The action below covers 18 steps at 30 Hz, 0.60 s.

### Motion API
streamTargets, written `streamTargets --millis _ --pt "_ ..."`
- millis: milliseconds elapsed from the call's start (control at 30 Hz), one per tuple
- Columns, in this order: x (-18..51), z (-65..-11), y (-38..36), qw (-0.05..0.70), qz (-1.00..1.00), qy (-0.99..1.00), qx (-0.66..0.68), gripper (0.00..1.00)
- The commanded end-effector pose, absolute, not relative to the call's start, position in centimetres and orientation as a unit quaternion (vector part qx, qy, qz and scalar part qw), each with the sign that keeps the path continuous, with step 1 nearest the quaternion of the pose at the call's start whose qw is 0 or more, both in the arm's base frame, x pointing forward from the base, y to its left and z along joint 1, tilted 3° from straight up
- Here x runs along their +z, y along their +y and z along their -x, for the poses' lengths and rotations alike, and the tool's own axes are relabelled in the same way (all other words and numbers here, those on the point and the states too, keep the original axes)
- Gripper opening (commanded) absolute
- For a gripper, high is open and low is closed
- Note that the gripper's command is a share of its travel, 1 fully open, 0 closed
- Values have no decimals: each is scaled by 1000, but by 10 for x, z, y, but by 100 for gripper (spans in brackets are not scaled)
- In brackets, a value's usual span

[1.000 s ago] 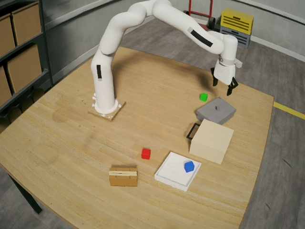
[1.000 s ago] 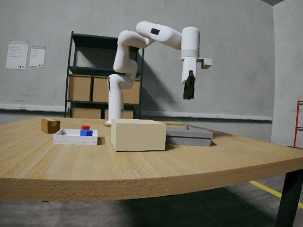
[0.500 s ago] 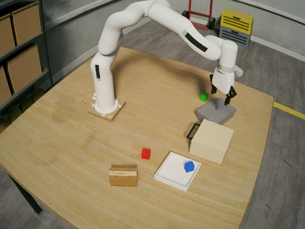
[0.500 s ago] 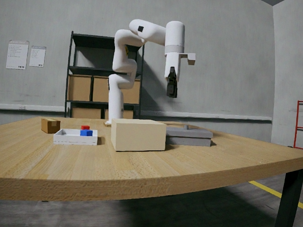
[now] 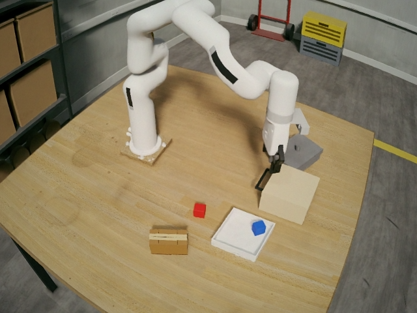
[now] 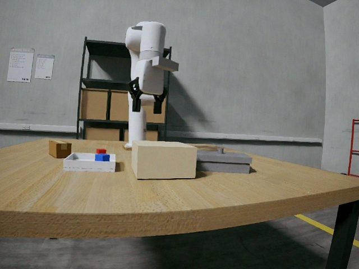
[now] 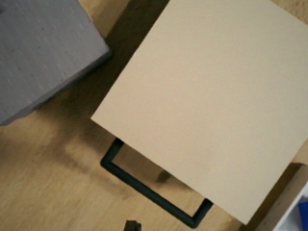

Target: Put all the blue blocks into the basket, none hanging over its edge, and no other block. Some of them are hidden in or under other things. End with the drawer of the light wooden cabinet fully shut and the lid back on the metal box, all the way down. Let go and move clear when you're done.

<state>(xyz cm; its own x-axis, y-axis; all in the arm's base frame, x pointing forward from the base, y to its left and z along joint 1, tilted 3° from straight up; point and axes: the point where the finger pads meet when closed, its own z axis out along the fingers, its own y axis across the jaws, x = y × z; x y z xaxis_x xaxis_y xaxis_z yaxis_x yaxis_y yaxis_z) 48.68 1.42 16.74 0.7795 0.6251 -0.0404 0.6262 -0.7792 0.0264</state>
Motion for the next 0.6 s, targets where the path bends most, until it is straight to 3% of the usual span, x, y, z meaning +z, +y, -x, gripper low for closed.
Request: streamTargets --millis 0,33,567 --pt "173 -471 -27 23 -952 304 -4 100" --pt "173 -455 -60 24 -953 302 -4 100" --pt "180 -385 -210 24 -953 300 -4 100"
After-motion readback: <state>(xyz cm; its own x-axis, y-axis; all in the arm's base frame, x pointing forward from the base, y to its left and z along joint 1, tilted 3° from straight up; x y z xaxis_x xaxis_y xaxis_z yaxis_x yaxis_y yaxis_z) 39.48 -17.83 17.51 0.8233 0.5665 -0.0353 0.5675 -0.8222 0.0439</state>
